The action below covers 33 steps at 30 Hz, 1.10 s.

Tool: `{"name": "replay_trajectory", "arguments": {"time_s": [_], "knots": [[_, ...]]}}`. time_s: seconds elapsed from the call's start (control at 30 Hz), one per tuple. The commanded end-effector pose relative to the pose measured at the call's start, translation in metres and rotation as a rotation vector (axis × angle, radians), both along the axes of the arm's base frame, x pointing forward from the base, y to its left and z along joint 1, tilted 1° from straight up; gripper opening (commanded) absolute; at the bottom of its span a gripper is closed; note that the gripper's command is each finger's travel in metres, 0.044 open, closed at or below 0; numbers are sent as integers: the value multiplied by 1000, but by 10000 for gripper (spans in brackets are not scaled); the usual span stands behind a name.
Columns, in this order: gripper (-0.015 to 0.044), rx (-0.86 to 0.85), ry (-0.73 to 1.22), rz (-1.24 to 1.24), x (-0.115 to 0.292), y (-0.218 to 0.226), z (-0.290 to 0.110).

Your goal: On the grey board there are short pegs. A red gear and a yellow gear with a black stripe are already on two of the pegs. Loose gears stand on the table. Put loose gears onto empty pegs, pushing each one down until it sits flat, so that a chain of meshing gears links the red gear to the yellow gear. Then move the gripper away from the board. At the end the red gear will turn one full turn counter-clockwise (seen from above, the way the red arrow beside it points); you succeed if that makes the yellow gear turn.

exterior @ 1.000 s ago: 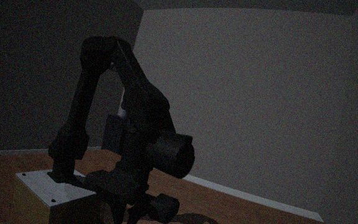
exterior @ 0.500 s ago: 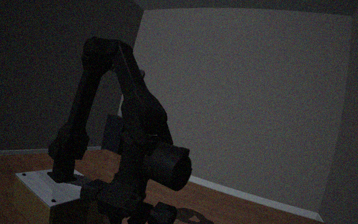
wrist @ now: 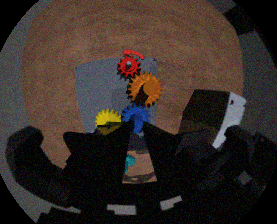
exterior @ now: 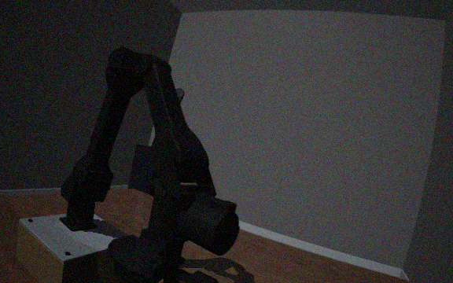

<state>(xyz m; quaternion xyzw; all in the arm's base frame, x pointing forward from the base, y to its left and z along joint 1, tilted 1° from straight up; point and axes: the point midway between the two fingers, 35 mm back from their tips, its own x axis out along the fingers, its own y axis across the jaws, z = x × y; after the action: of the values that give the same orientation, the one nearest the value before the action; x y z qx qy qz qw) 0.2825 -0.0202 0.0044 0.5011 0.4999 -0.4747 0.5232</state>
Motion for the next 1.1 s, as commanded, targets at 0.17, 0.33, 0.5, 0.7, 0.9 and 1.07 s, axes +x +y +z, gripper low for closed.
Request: {"name": "replay_trajectory", "arguments": {"time_s": [0.17, 0.33, 0.5, 0.7, 0.9, 1.07], "knots": [[0, 6, -2, -45, 1, 0, -2], [0, 2, -3, 46, 1, 1, -3], [0, -5, -3, 167, 0, 1, -5], [0, -10, -4, 278, 0, 0, -7], [26, -11, -4, 294, 1, 0, -7], [140, -7, -4, 221, 1, 0, -5]]}}
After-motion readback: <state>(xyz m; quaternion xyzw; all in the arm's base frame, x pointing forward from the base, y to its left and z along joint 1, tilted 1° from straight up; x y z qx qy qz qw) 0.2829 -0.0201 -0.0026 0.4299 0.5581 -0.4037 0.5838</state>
